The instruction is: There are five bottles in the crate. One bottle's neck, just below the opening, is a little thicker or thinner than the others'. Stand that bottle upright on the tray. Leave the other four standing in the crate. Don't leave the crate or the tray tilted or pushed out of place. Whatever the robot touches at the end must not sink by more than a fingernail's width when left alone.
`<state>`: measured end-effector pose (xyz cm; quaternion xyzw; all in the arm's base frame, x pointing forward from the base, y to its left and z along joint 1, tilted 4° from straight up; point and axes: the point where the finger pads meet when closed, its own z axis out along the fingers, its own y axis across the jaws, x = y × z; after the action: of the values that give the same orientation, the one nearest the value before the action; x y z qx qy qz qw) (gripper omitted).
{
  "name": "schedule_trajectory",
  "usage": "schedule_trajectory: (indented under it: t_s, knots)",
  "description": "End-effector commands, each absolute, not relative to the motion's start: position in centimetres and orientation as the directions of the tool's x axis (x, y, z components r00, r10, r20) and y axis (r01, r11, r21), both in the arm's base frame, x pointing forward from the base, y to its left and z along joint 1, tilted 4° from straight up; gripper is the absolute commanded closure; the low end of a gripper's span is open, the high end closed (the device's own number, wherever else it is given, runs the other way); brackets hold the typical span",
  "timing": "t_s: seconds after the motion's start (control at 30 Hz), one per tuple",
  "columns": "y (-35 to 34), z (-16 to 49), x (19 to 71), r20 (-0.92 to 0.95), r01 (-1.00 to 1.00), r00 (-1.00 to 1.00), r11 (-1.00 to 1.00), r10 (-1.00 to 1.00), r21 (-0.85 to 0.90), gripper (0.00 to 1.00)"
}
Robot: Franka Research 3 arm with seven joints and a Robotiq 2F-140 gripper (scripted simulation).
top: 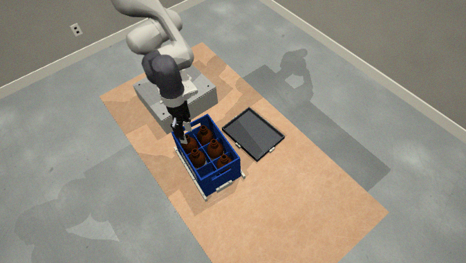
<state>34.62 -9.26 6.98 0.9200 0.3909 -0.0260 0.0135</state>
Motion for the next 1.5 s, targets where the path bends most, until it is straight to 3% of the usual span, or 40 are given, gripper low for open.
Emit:
schedule_trajectory:
  t_s: [0.0,0.83,0.87,1.47]
  knots:
    - [-9.3,8.1,34.0,-0.075,0.716,0.696,-0.698,0.714,-0.008,0.56]
    - [-9.1,12.5,34.3,-0.075,0.716,0.696,-0.698,0.714,-0.008,0.56]
    - [-9.1,12.5,34.3,-0.075,0.716,0.696,-0.698,0.714,-0.008,0.90]
    - [-9.1,12.5,34.3,-0.075,0.716,0.696,-0.698,0.714,-0.008,0.90]
